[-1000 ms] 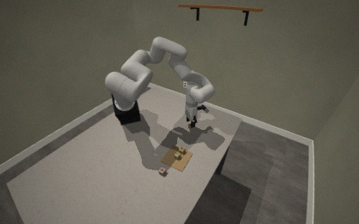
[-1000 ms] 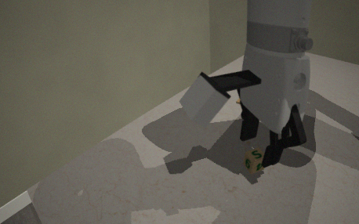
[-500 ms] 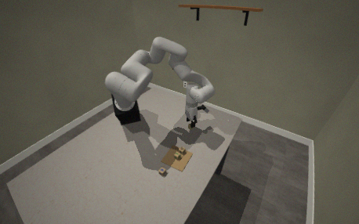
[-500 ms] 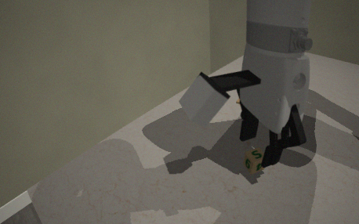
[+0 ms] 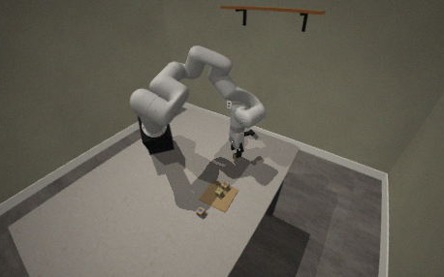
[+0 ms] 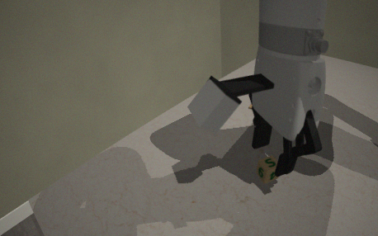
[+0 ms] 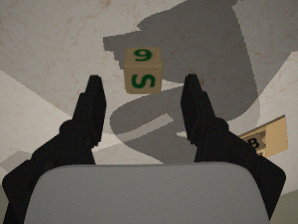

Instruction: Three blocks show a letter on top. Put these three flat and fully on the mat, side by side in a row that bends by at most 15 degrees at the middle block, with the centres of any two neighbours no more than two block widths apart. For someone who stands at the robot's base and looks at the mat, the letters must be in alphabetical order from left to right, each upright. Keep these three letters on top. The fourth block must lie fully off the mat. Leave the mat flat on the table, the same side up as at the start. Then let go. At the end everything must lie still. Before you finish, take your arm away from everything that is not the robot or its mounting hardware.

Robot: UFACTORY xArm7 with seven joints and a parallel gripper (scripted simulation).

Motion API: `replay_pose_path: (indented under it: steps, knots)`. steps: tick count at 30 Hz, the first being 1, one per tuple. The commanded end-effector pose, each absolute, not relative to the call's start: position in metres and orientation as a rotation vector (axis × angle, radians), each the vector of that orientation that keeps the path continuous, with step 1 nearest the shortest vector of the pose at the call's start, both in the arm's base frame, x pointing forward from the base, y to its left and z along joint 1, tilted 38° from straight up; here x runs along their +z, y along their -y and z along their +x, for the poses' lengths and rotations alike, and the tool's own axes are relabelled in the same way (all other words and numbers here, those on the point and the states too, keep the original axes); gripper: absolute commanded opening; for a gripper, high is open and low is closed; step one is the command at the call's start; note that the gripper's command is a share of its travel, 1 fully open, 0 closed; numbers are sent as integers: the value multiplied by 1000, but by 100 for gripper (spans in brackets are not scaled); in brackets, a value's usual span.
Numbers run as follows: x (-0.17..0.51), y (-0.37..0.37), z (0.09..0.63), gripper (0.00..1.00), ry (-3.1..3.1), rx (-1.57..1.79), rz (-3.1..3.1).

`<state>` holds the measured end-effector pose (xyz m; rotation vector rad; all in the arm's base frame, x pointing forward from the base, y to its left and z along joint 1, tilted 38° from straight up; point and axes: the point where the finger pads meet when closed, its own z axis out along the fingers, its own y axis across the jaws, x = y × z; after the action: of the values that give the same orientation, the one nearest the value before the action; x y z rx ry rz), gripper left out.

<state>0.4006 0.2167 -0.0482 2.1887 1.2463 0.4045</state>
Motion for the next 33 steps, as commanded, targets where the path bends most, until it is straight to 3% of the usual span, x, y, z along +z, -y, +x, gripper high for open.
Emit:
replay_pose_path:
  steps: [1,33]
  knots:
    - [-47,-218,401,69,-1248,408,2189]
    - [-49,-217,402,69,-1248,408,2189]
